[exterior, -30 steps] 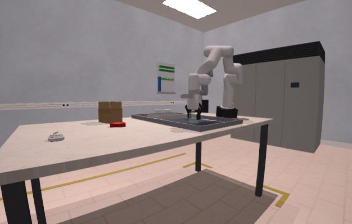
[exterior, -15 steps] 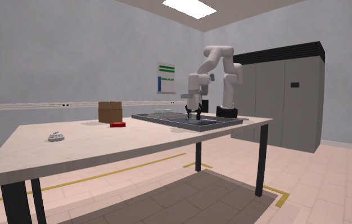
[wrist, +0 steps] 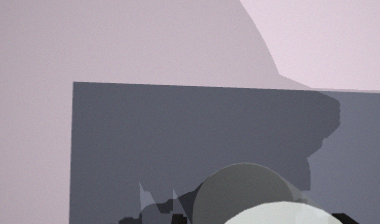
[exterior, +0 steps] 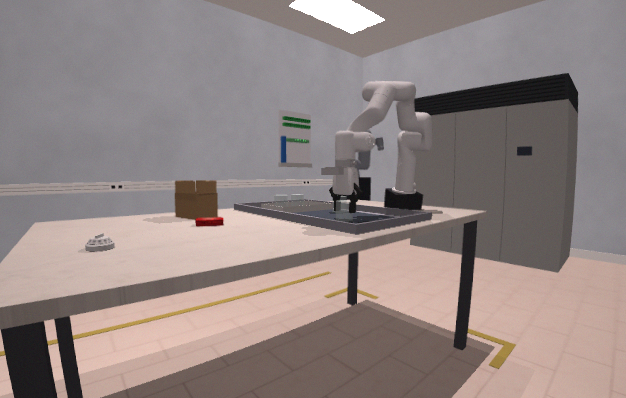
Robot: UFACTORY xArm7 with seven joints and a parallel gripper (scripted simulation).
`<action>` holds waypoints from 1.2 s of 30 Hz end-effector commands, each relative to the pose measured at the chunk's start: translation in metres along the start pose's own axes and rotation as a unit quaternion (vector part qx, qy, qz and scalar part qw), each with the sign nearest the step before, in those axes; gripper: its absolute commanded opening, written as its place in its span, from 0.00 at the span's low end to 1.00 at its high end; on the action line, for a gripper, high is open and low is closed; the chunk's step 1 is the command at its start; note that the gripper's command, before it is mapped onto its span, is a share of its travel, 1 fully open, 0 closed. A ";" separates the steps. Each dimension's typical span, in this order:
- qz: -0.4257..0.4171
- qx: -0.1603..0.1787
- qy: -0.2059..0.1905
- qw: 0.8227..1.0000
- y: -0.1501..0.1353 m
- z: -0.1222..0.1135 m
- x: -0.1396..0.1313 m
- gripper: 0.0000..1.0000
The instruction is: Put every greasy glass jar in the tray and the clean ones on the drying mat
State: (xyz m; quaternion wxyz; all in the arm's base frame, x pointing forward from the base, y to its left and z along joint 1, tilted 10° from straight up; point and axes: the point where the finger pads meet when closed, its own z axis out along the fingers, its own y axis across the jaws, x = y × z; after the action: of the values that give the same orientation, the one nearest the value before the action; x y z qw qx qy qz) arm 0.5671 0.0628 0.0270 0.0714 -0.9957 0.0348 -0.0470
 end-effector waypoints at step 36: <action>0.000 0.000 0.003 1.000 0.000 -0.002 0.002 0.76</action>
State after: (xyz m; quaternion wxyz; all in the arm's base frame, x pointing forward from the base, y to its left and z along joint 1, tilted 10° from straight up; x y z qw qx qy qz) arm 0.5671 0.0628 0.0270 0.0714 -0.9957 0.0348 -0.0470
